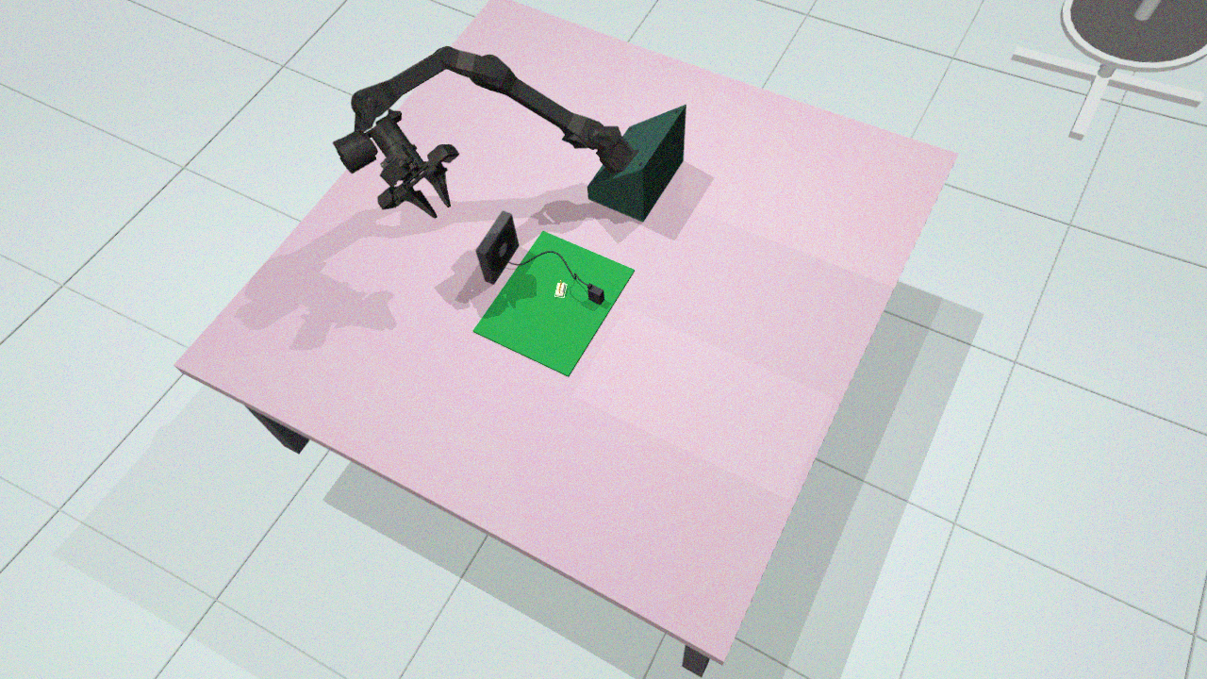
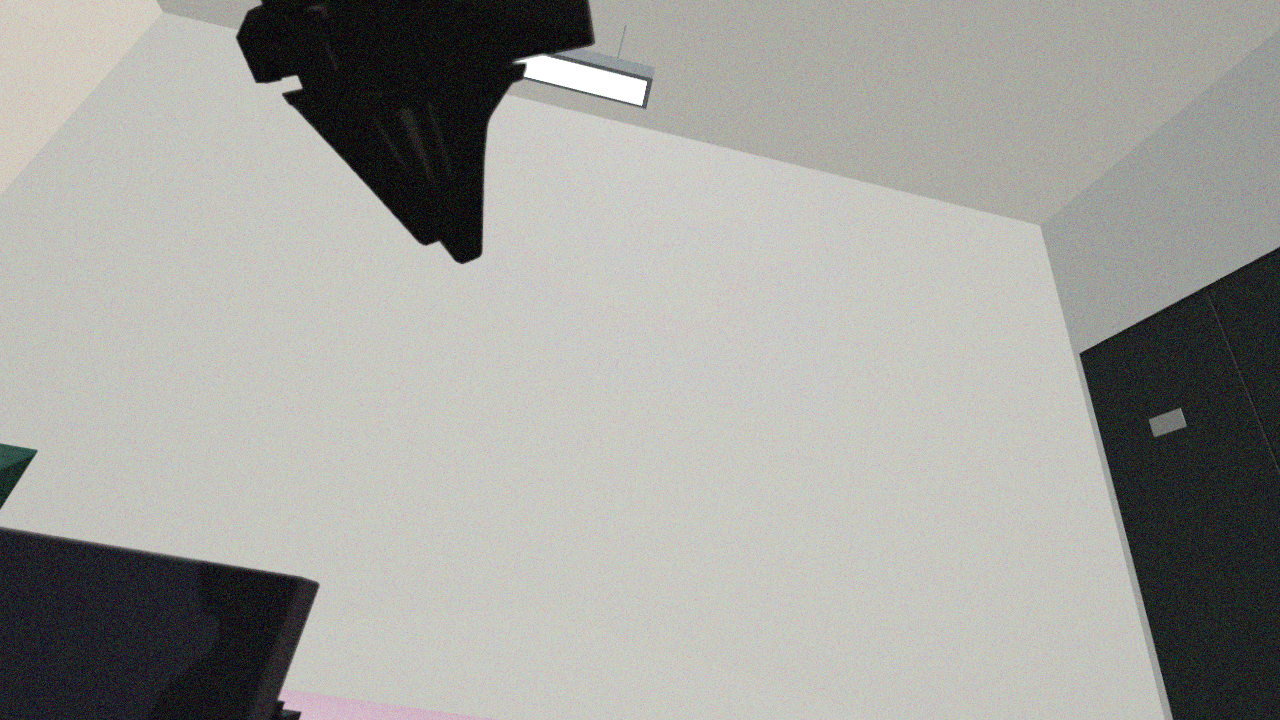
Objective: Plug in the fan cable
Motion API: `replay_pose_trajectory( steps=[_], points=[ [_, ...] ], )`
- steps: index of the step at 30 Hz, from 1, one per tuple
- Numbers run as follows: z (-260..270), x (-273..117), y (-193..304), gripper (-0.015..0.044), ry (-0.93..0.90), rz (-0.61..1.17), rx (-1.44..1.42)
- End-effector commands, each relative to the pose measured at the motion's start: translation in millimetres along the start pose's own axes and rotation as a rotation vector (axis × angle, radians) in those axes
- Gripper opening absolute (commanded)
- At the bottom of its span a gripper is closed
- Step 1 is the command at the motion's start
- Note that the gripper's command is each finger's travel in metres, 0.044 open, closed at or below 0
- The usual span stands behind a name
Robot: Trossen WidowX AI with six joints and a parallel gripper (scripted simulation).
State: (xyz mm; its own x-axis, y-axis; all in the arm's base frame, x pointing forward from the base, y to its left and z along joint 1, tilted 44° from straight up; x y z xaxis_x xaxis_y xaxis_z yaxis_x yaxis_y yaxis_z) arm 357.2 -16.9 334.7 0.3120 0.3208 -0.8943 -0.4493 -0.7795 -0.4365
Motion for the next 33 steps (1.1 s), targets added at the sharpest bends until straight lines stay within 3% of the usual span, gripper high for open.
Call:
replay_pose_trajectory(
  steps=[1,5,10,18,25,28,33],
  points=[
    [0.0,0.0,0.0,0.0198,0.000,0.000,0.000],
    [2.9,13.6,-3.7,0.0303,-0.022,0.037,-0.019],
    [27.4,81.6,-20.8,0.0434,-0.118,0.234,-0.137],
    [98.0,197.7,-36.5,0.0440,-0.194,0.625,-0.369],
    [195.7,283.1,-22.2,0.0440,-0.107,1.002,-0.725],
    [228.4,302.5,-10.7,0.0440,-0.038,1.108,-0.867],
    [230.7,303.7,-9.7,0.0440,-0.033,1.115,-0.878]
  ],
)
Point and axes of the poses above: the point midway between the two fingers, 35 mm back from their tips, its own x axis out along the fingers, its own z axis across the jaws, y = z × x, the point moved 6 cm from there along -x, back along the fingers, and after that the axes turned 9 degrees about -x, right-handed, at the moved point
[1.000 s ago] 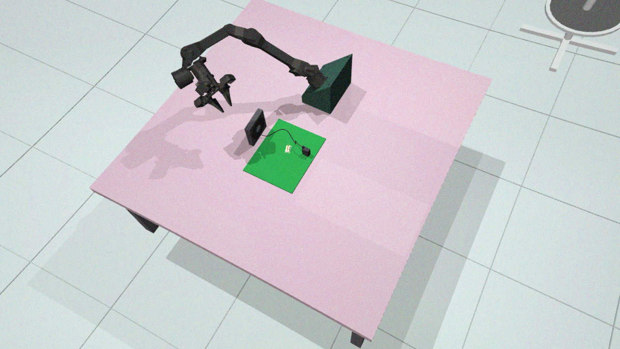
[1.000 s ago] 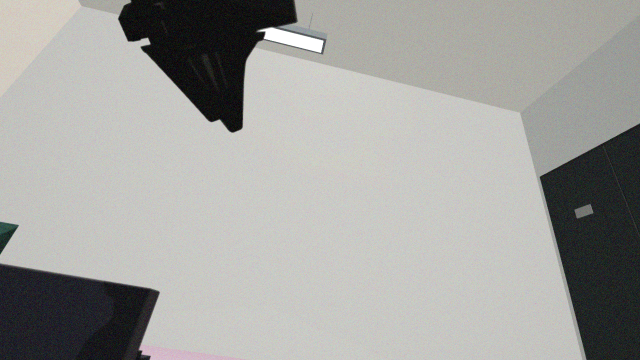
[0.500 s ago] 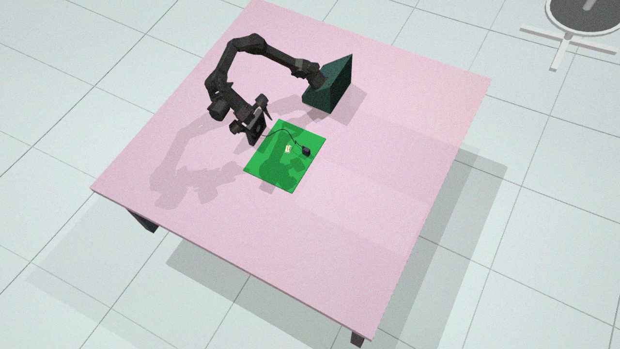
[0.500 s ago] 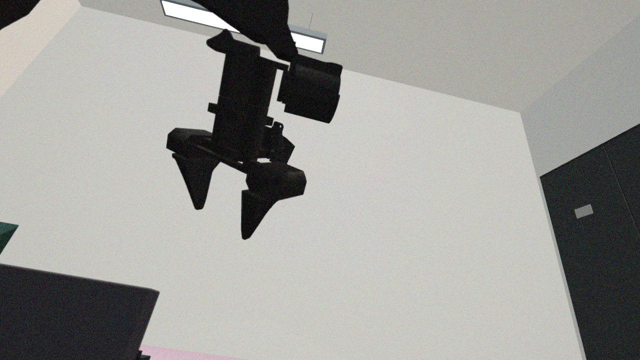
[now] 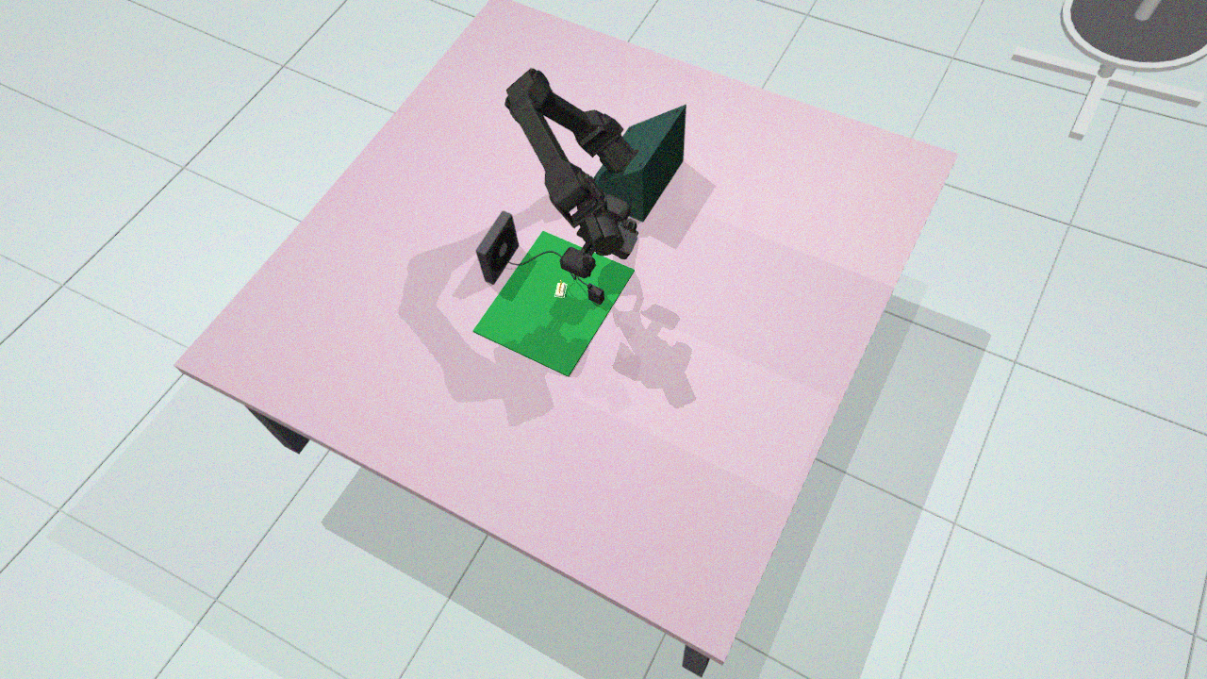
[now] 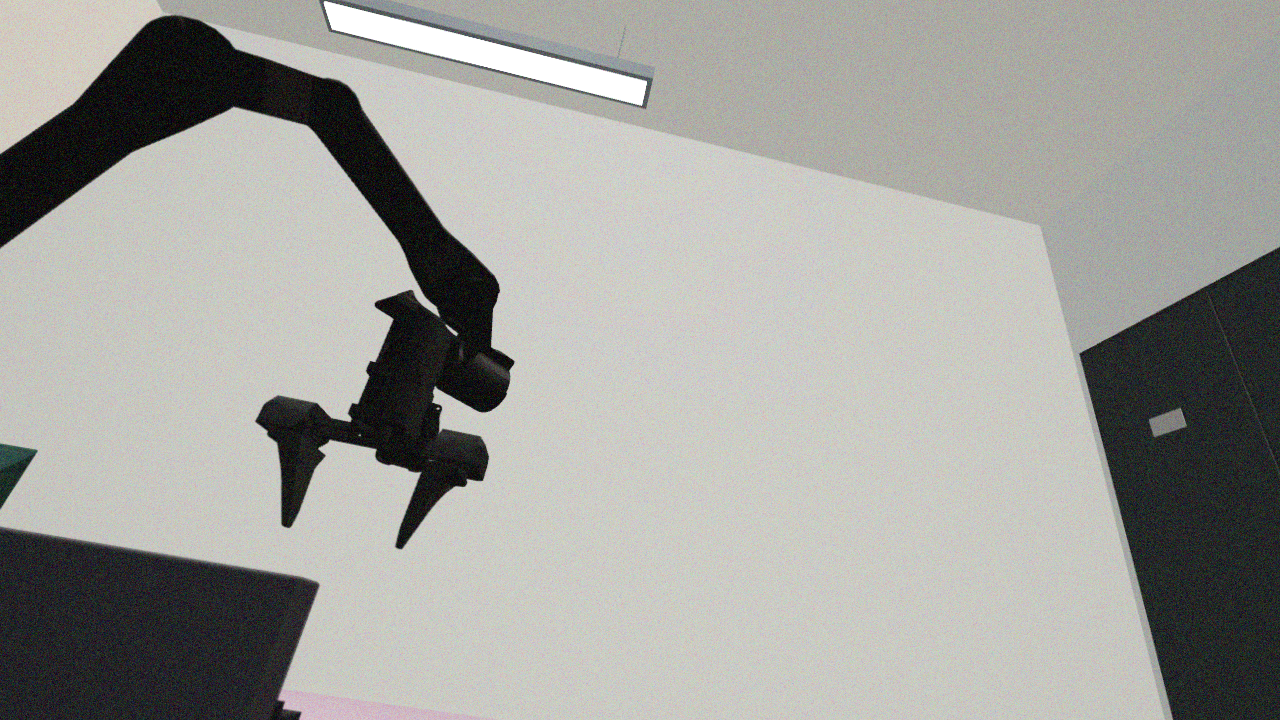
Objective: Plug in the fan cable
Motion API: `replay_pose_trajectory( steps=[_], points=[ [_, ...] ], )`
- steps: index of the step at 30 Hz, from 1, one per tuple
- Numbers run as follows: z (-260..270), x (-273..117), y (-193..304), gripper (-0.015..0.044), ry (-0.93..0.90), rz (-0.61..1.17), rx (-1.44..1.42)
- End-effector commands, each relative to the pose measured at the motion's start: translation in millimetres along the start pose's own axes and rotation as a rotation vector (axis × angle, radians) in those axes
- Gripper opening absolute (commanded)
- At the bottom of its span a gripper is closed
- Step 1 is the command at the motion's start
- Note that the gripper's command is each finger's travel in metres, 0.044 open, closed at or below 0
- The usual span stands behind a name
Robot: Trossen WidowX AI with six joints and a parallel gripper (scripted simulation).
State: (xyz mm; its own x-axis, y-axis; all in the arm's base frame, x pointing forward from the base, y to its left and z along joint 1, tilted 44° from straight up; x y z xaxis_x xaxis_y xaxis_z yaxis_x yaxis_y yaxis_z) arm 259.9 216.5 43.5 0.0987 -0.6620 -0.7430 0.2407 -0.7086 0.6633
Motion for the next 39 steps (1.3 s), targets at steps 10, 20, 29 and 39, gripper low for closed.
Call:
replay_pose_trajectory(
  steps=[10,20,29,39],
  points=[
    [-6.3,81.2,5.6,0.0440,0.019,0.021,0.021],
    [-4.0,105.5,7.4,0.0440,0.018,0.024,0.022],
    [-4.9,119.9,7.6,0.0440,0.018,0.024,0.022],
    [-5.1,136.3,8.1,0.0440,0.018,0.024,0.022]
  ],
)
Point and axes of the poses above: the point midway between the two fingers, 35 mm back from their tips, its own x axis out along the fingers, its own z axis across the jaws, y = z × x, the point moved 6 cm from there along -x, back along the fingers, and after that the axes turned 9 degrees about -x, right-handed, at the moved point
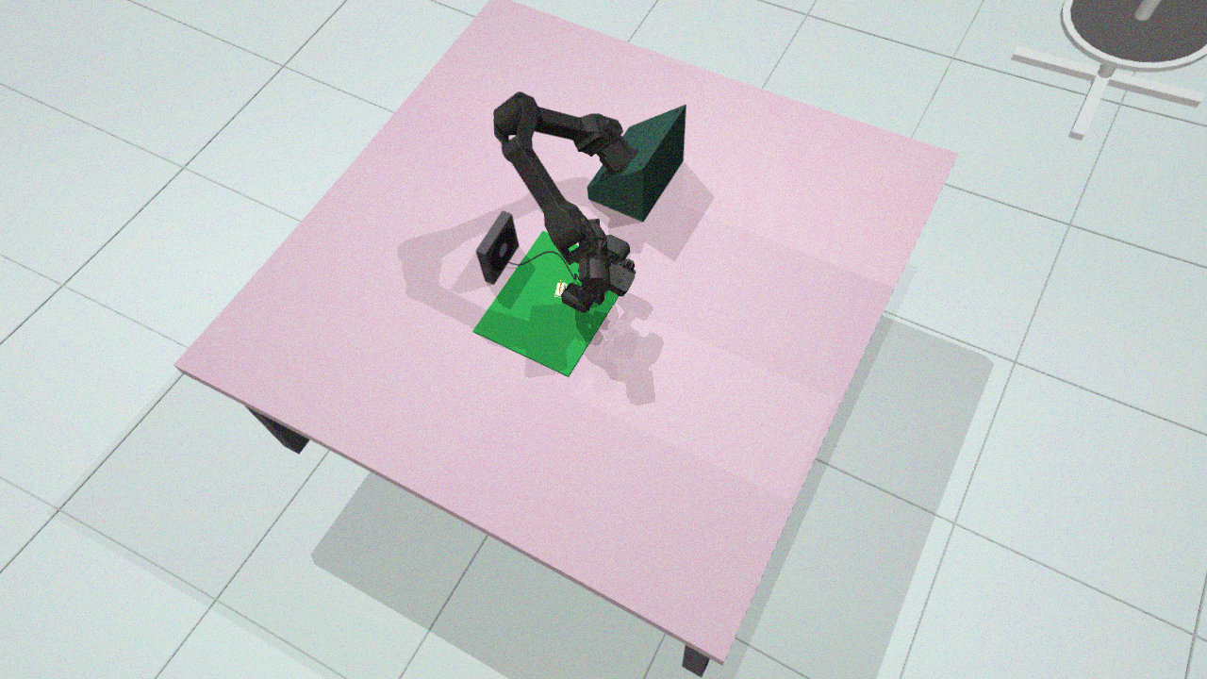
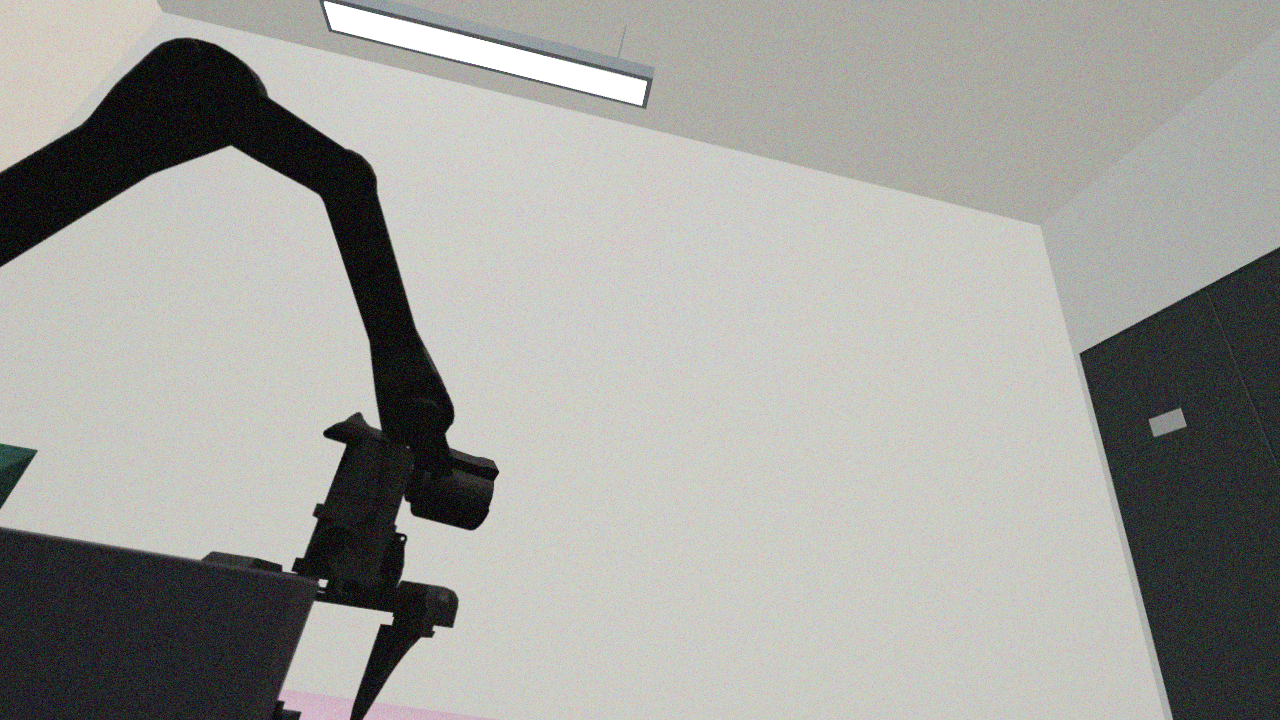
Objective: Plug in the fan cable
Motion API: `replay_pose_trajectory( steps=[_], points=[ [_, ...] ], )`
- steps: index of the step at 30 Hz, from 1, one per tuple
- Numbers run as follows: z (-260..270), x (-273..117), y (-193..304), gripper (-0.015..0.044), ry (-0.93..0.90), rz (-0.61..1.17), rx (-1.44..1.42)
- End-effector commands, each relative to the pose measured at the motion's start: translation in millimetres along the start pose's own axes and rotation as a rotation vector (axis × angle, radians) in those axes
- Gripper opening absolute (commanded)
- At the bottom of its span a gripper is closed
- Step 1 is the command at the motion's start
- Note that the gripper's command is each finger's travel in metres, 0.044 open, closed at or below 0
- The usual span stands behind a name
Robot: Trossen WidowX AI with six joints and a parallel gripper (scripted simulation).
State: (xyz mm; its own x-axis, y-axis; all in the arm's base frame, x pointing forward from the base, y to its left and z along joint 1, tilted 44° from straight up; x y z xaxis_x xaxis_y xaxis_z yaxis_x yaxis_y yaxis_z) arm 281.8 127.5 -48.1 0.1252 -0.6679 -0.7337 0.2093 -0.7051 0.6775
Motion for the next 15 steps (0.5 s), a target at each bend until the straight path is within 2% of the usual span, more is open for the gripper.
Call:
replay_pose_trajectory(
  steps=[1,15],
  points=[
    [2.6,8.7,0.5,0.0440,-0.005,0.008,-0.009],
    [3.6,23.9,1.1,0.0440,-0.006,0.010,-0.009]
  ],
)
Point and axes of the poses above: the point midway between the two fingers, 35 mm back from their tips, its own x axis out along the fingers, its own z axis across the jaws, y = z × x, the point moved 6 cm from there along -x, back along the fingers, and after that the axes turned 9 degrees about -x, right-handed, at the moved point
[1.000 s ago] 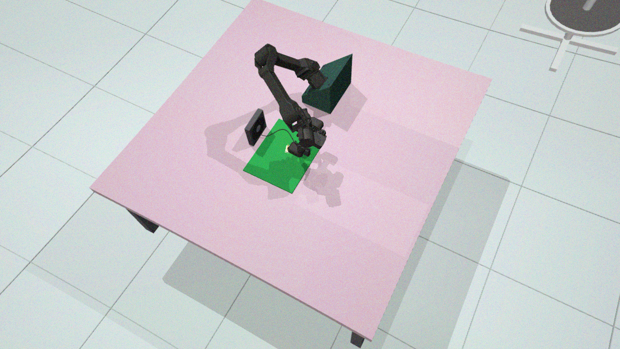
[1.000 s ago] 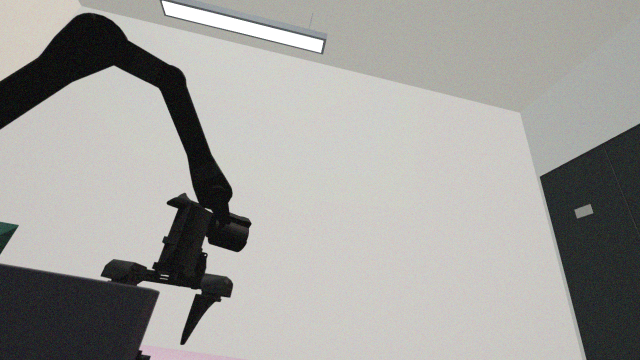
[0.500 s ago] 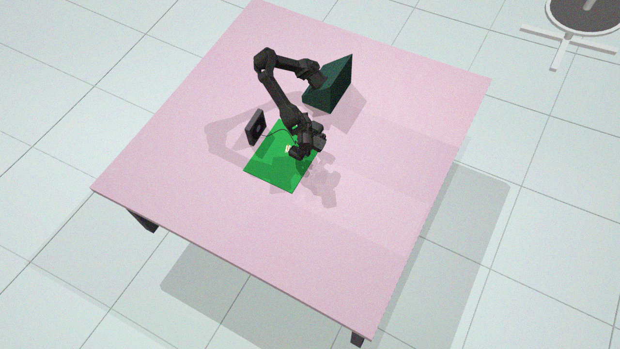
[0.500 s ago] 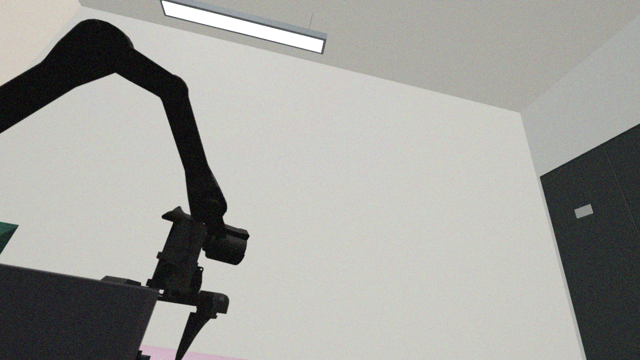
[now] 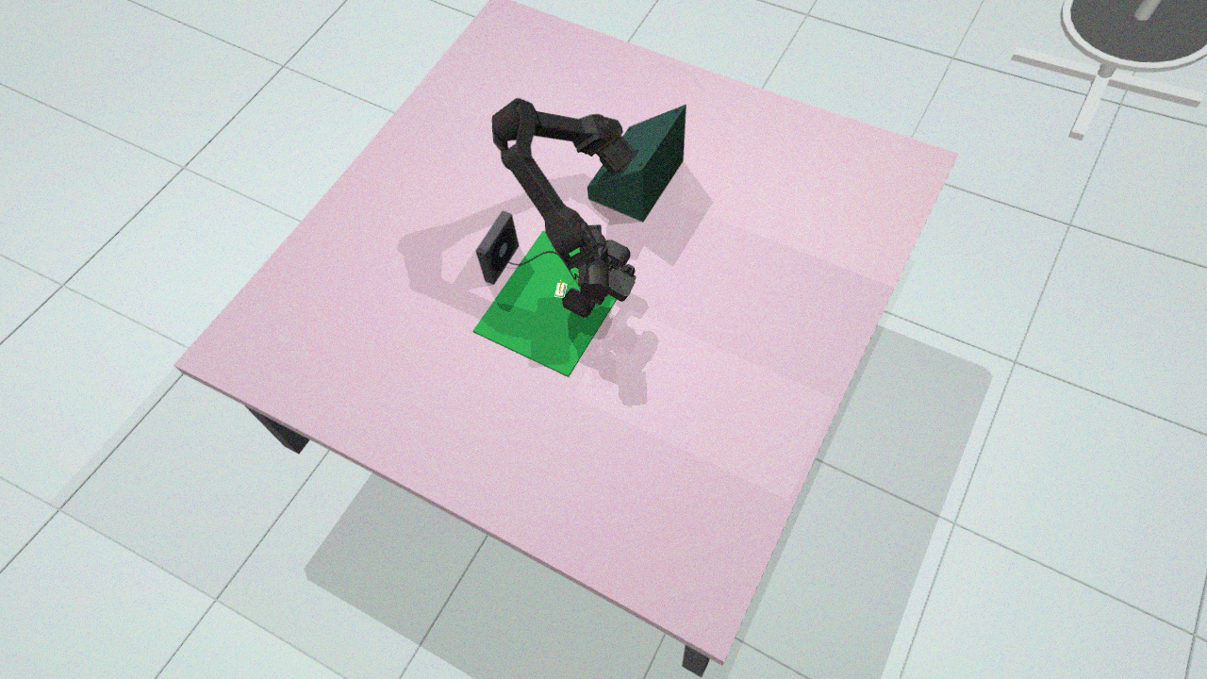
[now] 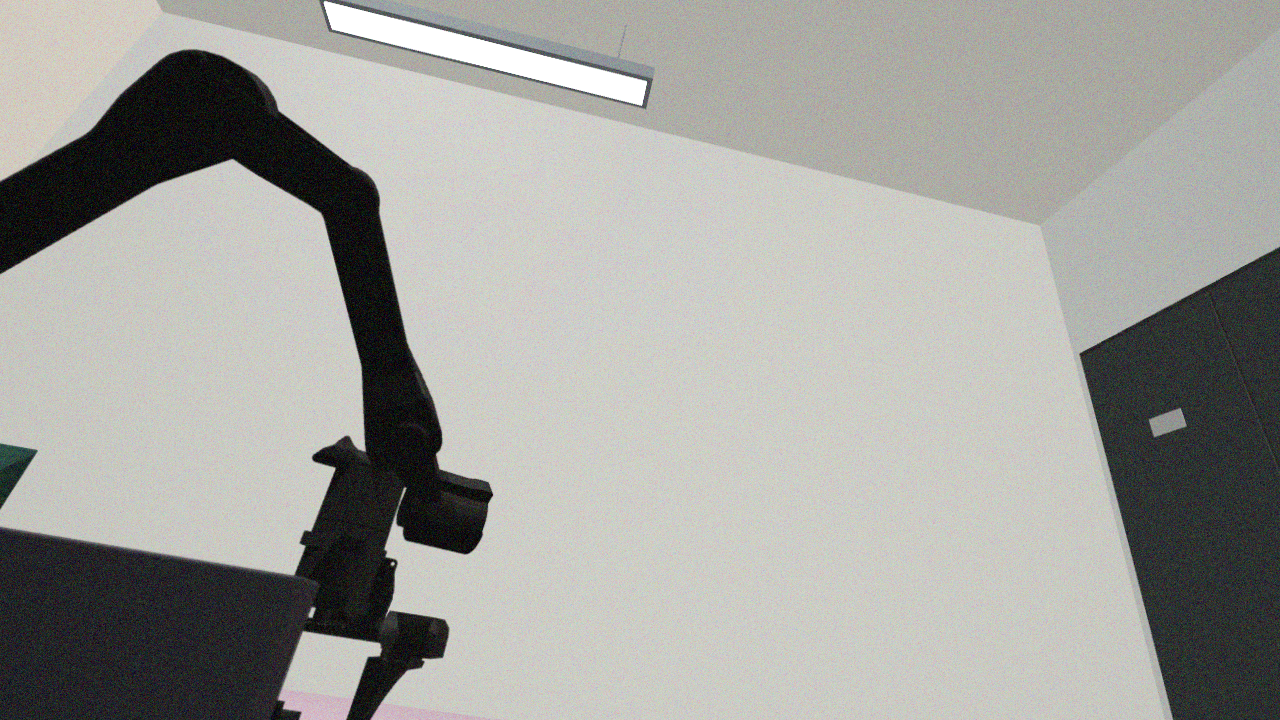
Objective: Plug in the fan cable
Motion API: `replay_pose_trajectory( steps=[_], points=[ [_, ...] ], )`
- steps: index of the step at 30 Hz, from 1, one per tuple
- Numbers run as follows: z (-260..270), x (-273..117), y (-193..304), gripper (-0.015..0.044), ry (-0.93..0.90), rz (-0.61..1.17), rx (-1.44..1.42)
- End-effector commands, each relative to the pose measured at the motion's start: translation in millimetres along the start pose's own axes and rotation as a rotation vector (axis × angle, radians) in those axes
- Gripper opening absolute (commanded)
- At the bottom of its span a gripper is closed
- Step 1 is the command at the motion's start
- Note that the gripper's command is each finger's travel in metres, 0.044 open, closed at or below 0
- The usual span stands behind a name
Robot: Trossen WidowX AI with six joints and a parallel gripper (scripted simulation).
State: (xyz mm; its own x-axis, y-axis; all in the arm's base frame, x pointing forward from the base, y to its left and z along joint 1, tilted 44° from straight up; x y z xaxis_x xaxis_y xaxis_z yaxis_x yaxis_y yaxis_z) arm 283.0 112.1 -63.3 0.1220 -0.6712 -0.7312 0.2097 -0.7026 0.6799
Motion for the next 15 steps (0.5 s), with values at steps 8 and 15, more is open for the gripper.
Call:
replay_pose_trajectory(
  steps=[8,15],
  points=[
    [0.3,0.4,-0.1,0.0256,-0.001,0.000,-0.001],
    [0.3,0.4,-0.1,0.0072,-0.001,0.000,-0.001]
  ],
)
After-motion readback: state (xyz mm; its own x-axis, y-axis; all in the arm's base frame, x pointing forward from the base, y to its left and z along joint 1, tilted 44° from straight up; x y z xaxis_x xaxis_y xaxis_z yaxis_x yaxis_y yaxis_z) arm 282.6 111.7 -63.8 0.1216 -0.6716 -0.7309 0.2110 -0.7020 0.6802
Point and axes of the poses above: the point midway between the two fingers, 35 mm back from their tips, its own x axis out along the fingers, its own z axis across the jaws, y = z × x, the point moved 6 cm from there along -x, back along the fingers, and after that the axes turned 9 degrees about -x, right-handed, at the moved point
